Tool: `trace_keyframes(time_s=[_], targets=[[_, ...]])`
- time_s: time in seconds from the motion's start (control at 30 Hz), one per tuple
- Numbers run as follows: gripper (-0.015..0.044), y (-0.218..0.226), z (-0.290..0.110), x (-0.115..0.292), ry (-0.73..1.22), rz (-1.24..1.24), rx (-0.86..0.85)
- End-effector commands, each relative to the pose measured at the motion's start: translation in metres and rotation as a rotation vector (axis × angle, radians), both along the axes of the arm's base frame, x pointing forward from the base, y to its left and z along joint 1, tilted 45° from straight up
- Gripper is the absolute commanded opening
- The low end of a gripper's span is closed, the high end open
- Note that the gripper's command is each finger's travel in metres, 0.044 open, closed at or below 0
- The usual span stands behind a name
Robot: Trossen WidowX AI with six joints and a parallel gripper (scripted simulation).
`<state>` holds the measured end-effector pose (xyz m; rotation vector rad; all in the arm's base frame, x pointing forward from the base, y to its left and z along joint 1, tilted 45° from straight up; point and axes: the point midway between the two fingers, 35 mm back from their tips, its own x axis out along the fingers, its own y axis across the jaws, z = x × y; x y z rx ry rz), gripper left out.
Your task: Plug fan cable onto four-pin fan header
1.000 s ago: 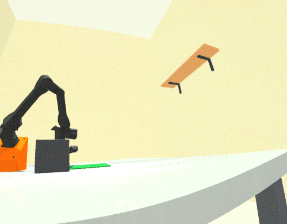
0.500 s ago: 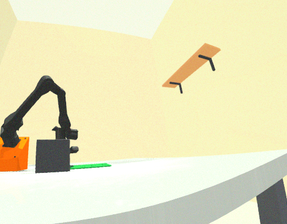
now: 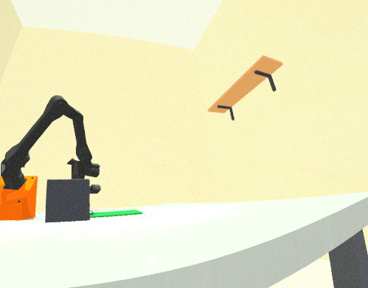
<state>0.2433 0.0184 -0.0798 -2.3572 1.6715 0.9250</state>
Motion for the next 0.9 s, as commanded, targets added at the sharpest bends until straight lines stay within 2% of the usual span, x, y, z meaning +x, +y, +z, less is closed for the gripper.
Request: trace_keyframes(time_s=[0.0,0.6,0.87], targets=[[0.0000,0.011,0.010,0.001,-0.010,-0.002,0.010],[0.0000,0.037,0.039,-0.006,-0.007,-0.002,0.004],[0.0000,0.042,0.042,0.014,-0.044,-0.050,0.039]])
